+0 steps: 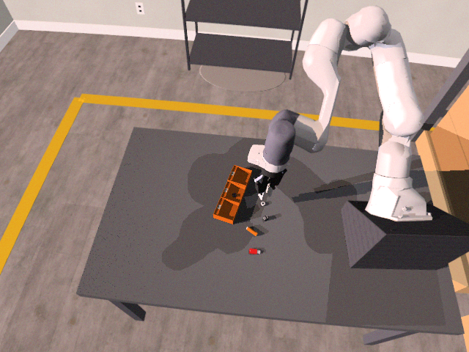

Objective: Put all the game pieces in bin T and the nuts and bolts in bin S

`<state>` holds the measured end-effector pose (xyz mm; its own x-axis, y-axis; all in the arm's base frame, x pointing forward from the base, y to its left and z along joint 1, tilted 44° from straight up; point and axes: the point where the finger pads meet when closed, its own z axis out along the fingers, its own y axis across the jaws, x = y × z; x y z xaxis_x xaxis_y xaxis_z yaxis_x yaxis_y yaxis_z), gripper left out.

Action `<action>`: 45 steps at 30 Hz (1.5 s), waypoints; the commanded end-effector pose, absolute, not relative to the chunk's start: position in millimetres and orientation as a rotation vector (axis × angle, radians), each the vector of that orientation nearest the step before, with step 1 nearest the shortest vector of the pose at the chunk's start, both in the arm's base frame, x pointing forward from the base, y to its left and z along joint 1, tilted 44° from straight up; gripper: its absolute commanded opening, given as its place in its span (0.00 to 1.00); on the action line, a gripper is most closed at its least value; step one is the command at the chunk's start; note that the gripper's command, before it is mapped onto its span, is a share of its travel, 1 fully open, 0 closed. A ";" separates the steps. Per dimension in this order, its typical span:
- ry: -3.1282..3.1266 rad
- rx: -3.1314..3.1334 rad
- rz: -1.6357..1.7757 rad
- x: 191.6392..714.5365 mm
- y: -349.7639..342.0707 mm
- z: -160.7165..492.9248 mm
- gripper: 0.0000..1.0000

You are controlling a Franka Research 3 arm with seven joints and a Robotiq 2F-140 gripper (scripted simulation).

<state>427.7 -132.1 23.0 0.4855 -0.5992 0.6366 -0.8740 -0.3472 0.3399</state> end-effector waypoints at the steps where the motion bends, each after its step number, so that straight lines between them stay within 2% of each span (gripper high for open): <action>1: -1.041 2.154 0.458 428.3 -131.9 23.4 0.19; 45: -0.489 2.327 0.200 428.4 -131.7 23.2 0.19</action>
<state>427.5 -132.4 23.1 0.8872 -0.3250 0.3274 -0.4613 -0.6332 0.6215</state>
